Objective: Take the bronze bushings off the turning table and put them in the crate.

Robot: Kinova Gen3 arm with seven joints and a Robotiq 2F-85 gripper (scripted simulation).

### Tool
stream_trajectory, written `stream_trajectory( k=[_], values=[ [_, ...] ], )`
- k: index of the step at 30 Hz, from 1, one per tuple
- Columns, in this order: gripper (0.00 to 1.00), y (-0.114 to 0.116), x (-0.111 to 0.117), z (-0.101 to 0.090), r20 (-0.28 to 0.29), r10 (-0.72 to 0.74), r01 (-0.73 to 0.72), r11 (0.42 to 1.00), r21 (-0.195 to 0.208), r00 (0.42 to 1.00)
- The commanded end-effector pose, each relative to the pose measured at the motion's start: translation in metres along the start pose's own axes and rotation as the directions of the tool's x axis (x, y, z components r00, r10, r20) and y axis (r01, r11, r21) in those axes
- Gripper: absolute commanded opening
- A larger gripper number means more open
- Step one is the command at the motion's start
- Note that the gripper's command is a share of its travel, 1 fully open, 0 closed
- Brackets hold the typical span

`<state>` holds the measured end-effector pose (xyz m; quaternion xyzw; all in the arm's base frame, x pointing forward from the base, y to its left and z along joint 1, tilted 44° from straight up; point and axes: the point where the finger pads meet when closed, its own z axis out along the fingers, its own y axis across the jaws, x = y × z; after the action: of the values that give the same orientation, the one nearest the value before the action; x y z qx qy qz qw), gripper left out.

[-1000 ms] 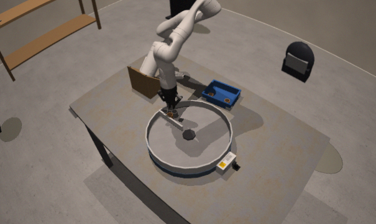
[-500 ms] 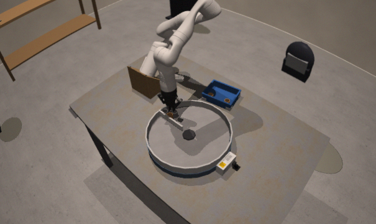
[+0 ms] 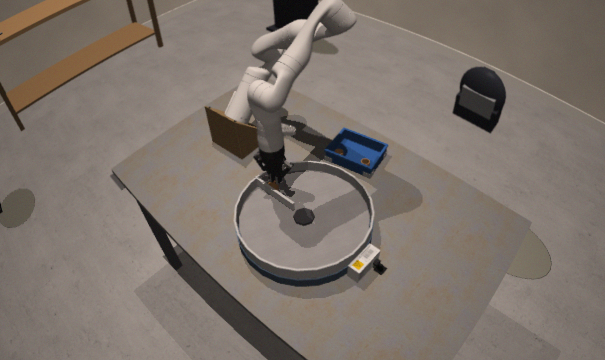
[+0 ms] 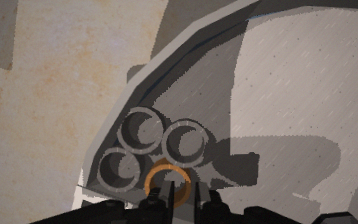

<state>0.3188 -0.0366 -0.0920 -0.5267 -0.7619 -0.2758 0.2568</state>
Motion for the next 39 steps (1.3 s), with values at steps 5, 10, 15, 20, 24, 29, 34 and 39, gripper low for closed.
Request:
stream_trajectory(
  k=[5, 10, 15, 20, 24, 29, 34, 39],
  values=[
    [0.14, 0.0, 0.0, 0.0, 0.001, 0.001, -0.001, 1.0, 0.0, 1.0],
    [0.14, 0.0, 0.0, 0.005, 0.001, 0.001, -0.001, 1.0, 0.0, 1.0],
    [0.14, 0.0, 0.0, 0.005, 0.001, 0.001, -0.001, 1.0, 0.0, 1.0],
    [0.14, 0.0, 0.0, 0.005, 0.001, 0.001, -0.001, 1.0, 0.0, 1.0],
    [0.14, 0.0, 0.0, 0.008, 0.001, 0.001, -0.001, 1.0, 0.0, 1.0],
    [0.14, 0.0, 0.0, 0.011, 0.001, 0.001, -0.001, 1.0, 0.0, 1.0],
    [0.14, 0.0, 0.0, 0.011, 0.001, 0.001, -0.001, 1.0, 0.0, 1.0],
    [0.14, 0.0, 0.0, 0.011, 0.001, 0.001, -0.001, 1.0, 0.0, 1.0]
  ],
)
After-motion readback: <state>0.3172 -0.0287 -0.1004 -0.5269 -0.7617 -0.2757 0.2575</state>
